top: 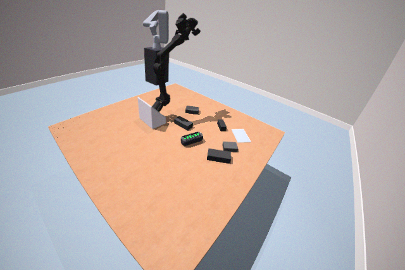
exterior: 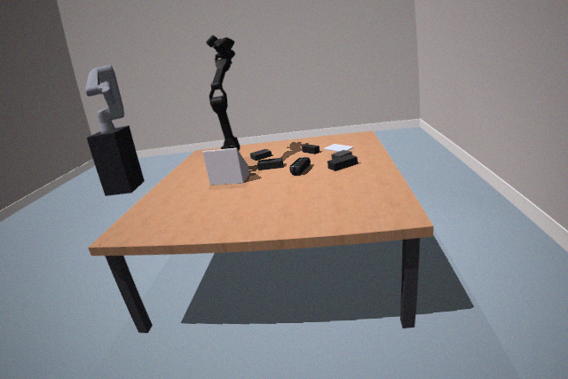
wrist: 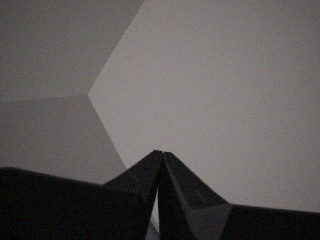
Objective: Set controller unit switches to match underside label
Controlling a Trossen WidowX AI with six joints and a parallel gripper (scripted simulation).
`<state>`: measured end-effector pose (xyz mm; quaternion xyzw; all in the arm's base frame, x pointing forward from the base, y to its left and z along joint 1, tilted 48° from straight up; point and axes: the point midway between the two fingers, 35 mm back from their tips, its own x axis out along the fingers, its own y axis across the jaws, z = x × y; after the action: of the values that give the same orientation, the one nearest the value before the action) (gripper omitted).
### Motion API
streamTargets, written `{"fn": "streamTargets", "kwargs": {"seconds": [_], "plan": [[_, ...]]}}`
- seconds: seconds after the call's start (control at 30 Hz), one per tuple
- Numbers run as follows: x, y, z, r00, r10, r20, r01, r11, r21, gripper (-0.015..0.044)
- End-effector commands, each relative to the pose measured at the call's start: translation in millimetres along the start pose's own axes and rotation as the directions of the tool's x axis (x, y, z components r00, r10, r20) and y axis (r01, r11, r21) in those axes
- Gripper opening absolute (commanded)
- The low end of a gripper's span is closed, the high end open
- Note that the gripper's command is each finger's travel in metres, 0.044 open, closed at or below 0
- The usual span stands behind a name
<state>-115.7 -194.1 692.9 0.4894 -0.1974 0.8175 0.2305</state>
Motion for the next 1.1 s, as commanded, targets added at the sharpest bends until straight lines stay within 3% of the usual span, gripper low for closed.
{"fn": "streamTargets", "kwargs": {"seconds": [0.0,0.17,0.63,1.07], "plan": [[25,-62,-30,0.986,-0.148,-0.075,0.141,0.985,-0.100,0.0000],[40,-141,-62,0.930,-0.334,-0.152,0.288,0.921,-0.263,0.0000],[11,-304,-91,0.696,-0.698,-0.168,0.546,0.666,-0.509,0.0000],[-55,-425,-75,0.420,-0.898,-0.131,0.563,0.370,-0.739,0.0000]]}}
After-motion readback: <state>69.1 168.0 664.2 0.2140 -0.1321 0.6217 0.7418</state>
